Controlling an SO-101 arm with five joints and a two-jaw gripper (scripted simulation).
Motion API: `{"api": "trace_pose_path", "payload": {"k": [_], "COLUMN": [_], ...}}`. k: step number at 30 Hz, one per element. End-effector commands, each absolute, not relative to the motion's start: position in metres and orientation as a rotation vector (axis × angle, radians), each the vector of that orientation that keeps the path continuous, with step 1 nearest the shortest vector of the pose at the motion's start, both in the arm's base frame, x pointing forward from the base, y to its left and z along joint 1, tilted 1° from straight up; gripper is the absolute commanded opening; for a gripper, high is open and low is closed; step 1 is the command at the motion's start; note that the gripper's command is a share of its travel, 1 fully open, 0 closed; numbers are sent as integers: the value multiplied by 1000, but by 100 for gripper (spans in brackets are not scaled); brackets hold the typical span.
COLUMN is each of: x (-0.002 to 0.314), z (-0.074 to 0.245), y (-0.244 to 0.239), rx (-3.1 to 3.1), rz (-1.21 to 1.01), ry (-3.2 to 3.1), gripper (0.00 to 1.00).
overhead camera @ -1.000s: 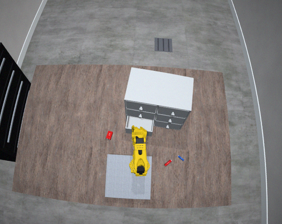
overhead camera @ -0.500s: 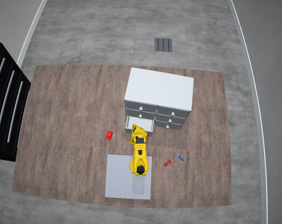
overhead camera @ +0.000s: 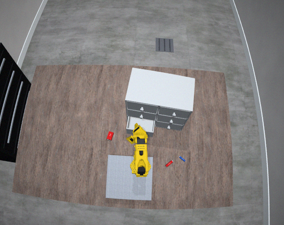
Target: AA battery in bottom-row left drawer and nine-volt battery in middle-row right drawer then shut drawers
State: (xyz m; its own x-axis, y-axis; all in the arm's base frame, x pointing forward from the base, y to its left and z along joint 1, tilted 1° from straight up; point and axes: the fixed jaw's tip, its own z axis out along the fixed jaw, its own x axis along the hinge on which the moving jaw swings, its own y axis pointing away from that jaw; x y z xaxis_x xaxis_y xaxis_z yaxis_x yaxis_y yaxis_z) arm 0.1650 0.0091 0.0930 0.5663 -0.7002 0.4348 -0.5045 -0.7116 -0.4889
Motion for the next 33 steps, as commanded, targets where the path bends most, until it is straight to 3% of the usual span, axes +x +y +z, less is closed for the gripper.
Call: {"api": "trace_pose_path", "payload": {"k": [1, 33], "x": [164, 163], "z": [93, 92], "y": [8, 9], "rx": [-2422, -1801], "rz": [-858, -625], "ry": [1117, 1798], "gripper": [21, 21]}}
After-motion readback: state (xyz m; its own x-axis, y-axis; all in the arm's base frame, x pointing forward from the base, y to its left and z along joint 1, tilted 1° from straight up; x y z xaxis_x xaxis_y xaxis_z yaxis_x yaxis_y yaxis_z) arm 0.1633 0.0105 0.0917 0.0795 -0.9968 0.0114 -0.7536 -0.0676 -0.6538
